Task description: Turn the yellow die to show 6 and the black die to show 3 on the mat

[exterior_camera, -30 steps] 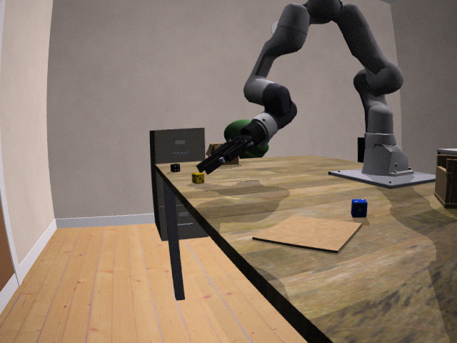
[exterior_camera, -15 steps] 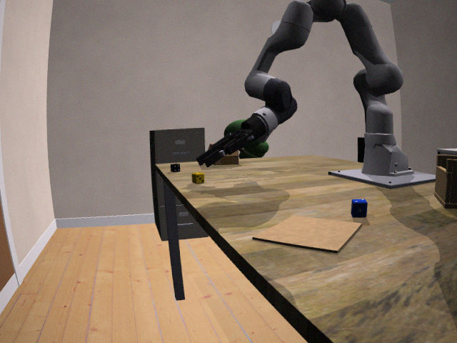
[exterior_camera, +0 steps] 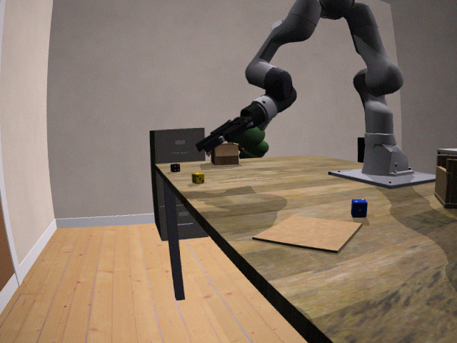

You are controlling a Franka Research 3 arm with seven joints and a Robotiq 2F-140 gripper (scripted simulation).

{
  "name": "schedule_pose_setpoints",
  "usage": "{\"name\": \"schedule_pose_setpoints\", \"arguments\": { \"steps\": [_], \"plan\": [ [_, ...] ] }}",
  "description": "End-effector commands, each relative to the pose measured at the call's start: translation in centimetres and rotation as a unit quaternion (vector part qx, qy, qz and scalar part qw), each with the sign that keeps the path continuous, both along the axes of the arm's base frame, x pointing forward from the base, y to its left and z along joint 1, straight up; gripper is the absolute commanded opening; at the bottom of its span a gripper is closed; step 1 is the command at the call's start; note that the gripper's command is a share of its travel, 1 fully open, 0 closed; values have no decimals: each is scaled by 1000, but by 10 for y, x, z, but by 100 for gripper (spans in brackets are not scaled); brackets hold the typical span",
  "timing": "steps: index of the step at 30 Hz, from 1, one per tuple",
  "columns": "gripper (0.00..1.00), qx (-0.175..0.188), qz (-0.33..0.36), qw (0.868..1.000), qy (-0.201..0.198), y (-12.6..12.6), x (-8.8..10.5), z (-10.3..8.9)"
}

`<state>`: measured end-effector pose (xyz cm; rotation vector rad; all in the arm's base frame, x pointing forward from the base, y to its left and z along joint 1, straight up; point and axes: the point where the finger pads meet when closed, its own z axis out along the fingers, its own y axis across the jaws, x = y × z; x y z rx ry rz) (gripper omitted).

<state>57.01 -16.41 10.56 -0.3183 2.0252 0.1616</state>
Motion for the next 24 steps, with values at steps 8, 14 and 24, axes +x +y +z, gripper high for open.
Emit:
{"name": "schedule_pose_setpoints", "arguments": {
  "steps": [8, 14, 24],
  "plan": [
    [35, 47, 54, 996, 54, 29, 15, 2],
    [35, 64, 88, 990, 91, 46, 23, 4],
    [35, 75, 122, 978, 149, 63, 29, 4]
  ]
}}
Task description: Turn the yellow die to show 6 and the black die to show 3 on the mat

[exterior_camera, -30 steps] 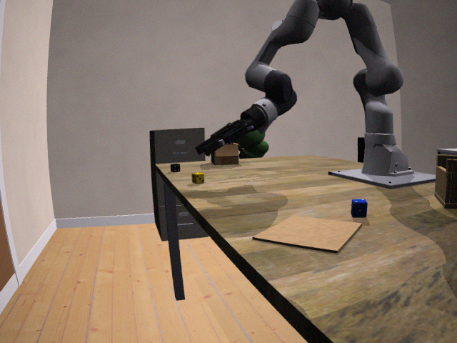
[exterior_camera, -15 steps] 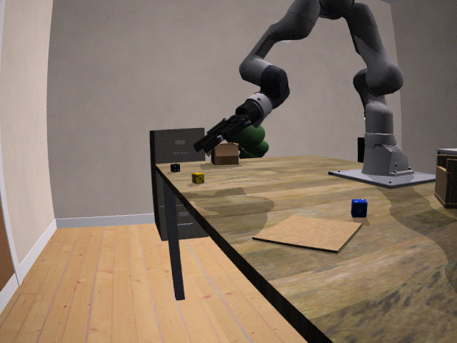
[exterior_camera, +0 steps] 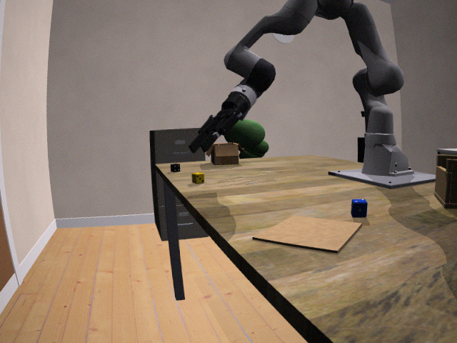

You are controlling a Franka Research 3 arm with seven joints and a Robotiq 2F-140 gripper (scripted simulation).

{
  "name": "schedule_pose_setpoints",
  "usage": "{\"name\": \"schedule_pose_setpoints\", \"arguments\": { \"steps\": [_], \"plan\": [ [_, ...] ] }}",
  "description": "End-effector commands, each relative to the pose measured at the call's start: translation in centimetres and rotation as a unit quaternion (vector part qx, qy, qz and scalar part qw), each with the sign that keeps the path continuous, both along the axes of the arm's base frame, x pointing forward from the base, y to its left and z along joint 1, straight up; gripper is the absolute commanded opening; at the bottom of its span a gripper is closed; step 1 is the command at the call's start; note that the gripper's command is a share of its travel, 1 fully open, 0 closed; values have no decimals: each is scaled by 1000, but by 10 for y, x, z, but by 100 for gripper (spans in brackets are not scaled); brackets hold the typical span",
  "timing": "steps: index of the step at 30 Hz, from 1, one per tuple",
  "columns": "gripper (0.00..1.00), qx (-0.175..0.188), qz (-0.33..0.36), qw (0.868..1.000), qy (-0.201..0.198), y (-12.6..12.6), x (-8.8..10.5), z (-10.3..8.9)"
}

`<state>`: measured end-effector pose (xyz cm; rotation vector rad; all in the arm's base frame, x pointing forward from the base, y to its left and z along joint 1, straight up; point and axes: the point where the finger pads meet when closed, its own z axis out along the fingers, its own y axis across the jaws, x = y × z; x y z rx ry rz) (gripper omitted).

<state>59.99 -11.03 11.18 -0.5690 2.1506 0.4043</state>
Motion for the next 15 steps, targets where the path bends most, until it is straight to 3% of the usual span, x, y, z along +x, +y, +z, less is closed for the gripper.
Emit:
{"name": "schedule_pose_setpoints", "arguments": {
  "steps": [1, 12, 15],
  "plan": [
    [35, 48, -11, 996, 72, 10, 0, -3],
    [35, 41, 11, 991, 130, 20, 2, -4],
    [35, 31, 19, 986, 163, 23, 2, -5]
  ]
}}
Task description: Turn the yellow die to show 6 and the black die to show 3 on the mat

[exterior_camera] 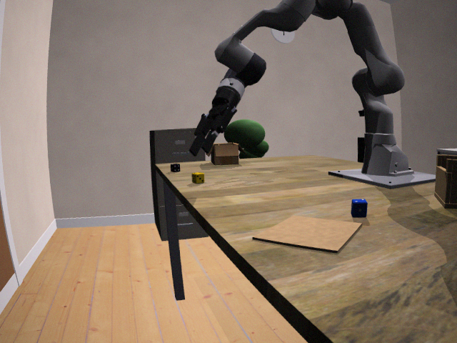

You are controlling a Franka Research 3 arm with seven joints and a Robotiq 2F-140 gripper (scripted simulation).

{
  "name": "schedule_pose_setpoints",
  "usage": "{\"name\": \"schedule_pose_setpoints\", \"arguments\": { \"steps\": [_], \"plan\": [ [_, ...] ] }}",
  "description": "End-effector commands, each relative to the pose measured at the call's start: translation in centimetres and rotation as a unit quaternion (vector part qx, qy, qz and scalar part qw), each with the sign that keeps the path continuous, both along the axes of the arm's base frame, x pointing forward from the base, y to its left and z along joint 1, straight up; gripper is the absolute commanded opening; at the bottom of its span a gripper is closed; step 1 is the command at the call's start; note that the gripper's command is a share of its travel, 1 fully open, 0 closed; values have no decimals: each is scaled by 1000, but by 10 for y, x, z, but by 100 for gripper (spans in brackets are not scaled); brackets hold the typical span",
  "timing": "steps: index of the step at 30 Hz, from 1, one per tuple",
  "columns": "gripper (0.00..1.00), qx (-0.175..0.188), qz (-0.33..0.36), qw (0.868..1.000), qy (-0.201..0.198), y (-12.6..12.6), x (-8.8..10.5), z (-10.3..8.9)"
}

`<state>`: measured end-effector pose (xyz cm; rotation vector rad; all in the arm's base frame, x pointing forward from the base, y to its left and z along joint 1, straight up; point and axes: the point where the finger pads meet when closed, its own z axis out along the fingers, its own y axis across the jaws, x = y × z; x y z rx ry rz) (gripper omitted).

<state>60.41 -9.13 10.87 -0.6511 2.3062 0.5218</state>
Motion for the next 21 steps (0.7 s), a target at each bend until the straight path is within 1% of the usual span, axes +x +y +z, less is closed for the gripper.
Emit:
{"name": "schedule_pose_setpoints", "arguments": {
  "steps": [1, 4, 12, 14, 15, 17, 18, 21],
  "plan": [
    [35, 24, -26, 996, 79, 5, -2, -2],
    [35, 19, -23, 995, 93, 5, -2, -3],
    [35, -10, -18, 989, 147, 4, -2, -4],
    [35, -10, -18, 989, 147, 4, -2, -4],
    [35, -22, -19, 986, 165, 3, -2, -4],
    [35, -32, -20, 983, 178, 2, -2, -4],
    [35, -33, -20, 983, 178, 2, -2, -4],
    [35, -51, -23, 978, 200, -2, -1, -3]
  ]
}}
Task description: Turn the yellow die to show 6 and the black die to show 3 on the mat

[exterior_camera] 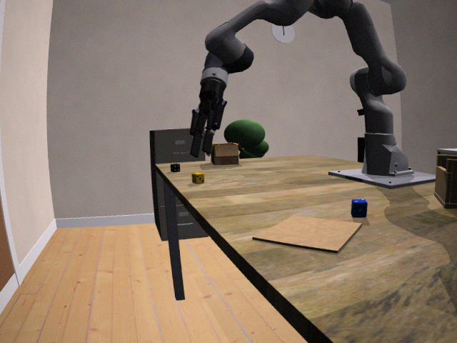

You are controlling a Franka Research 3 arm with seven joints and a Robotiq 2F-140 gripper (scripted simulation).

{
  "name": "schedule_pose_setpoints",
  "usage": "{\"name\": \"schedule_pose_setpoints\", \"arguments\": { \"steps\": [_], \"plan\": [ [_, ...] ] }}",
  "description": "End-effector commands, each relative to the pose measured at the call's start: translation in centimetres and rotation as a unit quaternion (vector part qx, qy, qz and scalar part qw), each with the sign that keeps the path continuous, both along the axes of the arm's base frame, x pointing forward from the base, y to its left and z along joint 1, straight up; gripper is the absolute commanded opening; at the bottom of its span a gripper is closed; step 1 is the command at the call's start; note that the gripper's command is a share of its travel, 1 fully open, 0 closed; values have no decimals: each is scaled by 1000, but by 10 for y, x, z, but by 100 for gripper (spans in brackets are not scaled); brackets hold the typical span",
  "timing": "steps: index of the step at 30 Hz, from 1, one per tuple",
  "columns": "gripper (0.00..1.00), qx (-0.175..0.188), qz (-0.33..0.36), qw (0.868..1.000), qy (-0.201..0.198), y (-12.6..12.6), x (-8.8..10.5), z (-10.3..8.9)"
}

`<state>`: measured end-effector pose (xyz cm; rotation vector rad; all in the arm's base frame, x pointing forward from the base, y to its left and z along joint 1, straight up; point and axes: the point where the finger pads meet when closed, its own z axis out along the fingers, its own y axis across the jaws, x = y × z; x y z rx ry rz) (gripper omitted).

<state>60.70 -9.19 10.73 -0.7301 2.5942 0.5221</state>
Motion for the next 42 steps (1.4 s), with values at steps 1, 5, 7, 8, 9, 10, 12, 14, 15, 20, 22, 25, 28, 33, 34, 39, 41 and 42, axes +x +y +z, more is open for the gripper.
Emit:
{"name": "schedule_pose_setpoints", "arguments": {
  "steps": [1, 5, 7, 8, 9, 10, 12, 14, 15, 20, 22, 25, 28, 33, 34, 39, 41, 42],
  "plan": [
    [35, -5, -51, 996, 70, -2, -4, -2],
    [35, -28, -55, 994, 91, -7, -3, 0],
    [35, -41, -58, 992, 101, -9, -2, 1],
    [35, -48, -60, 991, 106, -11, -2, 1],
    [35, -48, -60, 991, 106, -11, -2, 1],
    [35, -48, -60, 991, 106, -11, -2, 1],
    [35, -73, -67, 988, 122, -17, 0, 4],
    [35, -88, -72, 985, 131, -20, 1, 5],
    [35, -96, -75, 983, 135, -22, 2, 7],
    [35, -132, -88, 976, 151, -32, 6, 12],
    [35, -149, -95, 972, 157, -36, 8, 15],
    [35, -174, -106, 965, 164, -43, 12, 21],
    [35, -192, -114, 960, 168, -48, 15, 25],
    [100, -213, -125, 954, 171, -54, 19, 30],
    [100, -213, -125, 954, 171, -54, 19, 30],
    [100, -213, -125, 954, 171, -54, 19, 30],
    [100, -213, -125, 954, 171, -54, 19, 30],
    [100, -213, -126, 954, 171, -54, 18, 30]
  ]
}}
